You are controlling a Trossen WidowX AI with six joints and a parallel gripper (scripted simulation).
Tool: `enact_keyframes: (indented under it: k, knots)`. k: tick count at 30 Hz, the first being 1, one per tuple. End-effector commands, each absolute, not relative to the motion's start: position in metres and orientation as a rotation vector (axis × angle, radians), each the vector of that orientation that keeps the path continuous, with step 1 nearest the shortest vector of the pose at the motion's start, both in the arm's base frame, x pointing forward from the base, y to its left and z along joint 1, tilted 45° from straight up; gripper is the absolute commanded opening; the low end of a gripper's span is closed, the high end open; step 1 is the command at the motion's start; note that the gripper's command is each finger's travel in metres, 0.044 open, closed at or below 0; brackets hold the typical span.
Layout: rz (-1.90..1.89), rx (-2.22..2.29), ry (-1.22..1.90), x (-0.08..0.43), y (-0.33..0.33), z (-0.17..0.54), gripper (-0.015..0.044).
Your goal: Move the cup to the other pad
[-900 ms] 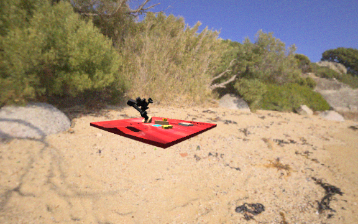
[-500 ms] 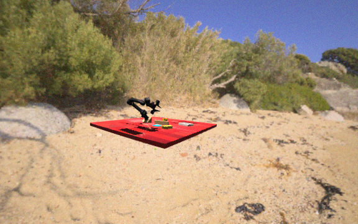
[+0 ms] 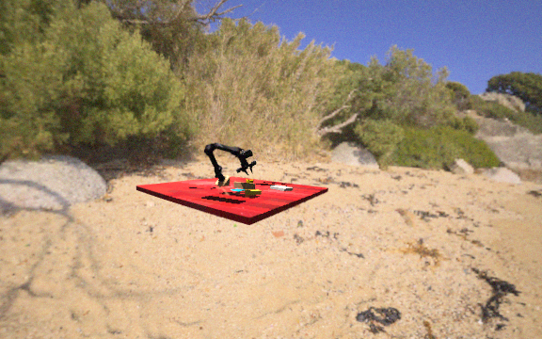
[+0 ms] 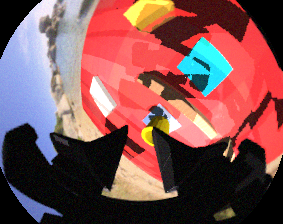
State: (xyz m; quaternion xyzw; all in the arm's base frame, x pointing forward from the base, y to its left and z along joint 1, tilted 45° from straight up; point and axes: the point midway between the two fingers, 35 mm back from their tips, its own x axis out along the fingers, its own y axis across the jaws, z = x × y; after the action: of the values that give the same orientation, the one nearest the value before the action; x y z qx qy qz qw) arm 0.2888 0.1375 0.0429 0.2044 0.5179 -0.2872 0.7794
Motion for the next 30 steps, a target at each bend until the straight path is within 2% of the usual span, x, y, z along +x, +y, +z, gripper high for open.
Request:
enact_keyframes:
  k: [1,6,30]
  knots:
    - [-0.983,0.234,1.059,0.239,0.145,0.001,0.0167]
    - [-1.092,0.132,0.961,0.216,0.149,-0.012,0.0167]
    - [-1.091,0.133,0.961,0.221,0.137,-0.027,0.0167]
